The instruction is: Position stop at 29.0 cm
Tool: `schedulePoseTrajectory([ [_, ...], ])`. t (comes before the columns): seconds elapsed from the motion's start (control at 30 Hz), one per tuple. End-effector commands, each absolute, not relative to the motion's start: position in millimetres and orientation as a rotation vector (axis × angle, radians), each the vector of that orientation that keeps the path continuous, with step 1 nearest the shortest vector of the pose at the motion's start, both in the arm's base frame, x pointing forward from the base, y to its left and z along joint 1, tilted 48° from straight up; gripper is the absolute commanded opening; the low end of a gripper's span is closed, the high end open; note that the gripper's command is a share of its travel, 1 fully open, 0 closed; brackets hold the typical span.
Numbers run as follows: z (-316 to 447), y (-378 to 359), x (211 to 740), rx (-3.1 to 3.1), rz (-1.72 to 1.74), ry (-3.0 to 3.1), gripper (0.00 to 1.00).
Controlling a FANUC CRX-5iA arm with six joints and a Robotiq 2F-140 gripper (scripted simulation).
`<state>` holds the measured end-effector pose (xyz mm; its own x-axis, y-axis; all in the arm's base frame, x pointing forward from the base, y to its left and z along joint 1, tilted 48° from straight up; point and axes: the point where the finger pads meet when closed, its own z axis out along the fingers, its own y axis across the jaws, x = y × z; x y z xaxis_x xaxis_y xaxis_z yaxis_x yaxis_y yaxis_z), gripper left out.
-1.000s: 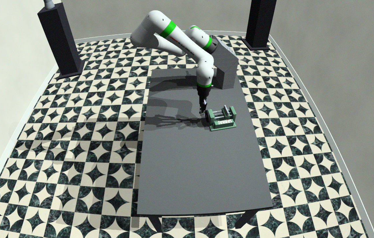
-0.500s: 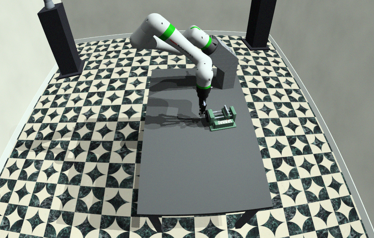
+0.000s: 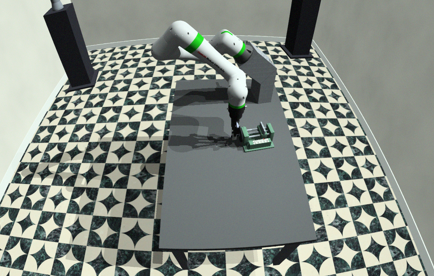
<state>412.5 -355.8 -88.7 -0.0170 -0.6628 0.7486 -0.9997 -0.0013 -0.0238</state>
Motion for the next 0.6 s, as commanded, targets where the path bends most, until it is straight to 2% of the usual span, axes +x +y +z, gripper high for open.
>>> schedulePoseTrajectory([
  [0.0, -91.8, -359.3, 423.2, 1.719, 0.799, -1.735, 0.04],
  [0.57, -83.5, -350.8, 456.3, 1.719, 0.799, -1.734, 0.04],
])
